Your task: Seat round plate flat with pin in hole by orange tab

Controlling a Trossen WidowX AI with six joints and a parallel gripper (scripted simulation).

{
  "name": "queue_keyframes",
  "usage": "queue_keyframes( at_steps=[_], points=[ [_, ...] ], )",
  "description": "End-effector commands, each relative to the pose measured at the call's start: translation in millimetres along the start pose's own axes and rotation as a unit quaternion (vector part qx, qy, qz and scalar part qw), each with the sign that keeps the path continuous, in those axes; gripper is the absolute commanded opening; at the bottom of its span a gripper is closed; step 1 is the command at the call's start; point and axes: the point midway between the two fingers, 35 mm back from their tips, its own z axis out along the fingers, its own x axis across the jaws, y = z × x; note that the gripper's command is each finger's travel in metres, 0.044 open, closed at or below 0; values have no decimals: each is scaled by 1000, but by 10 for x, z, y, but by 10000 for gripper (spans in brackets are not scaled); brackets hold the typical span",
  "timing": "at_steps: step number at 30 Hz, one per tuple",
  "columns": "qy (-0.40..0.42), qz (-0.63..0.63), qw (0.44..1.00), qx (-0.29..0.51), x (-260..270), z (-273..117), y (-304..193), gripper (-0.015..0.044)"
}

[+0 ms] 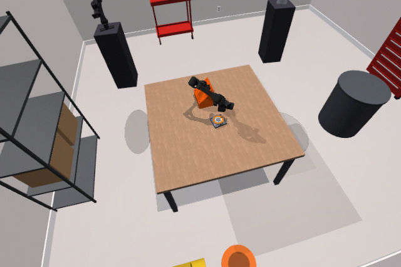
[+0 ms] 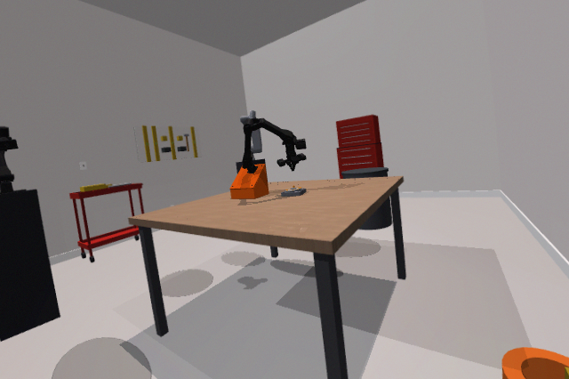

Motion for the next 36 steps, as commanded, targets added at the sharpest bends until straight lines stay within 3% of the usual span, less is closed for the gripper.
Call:
queue_keyframes(
  at_steps=[1, 5, 17, 27, 36],
  points=[
    [-81, -227, 962, -128, -288, 262, 242, 0],
    [-136, -320, 922, -172, -435, 328, 342, 0],
    [-135, -320, 922, -172, -401, 341, 346, 0],
    [-137, -320, 922, -172, -461, 763, 536, 0],
    [-137, -320, 922, -172, -409, 772, 553, 0]
  ],
)
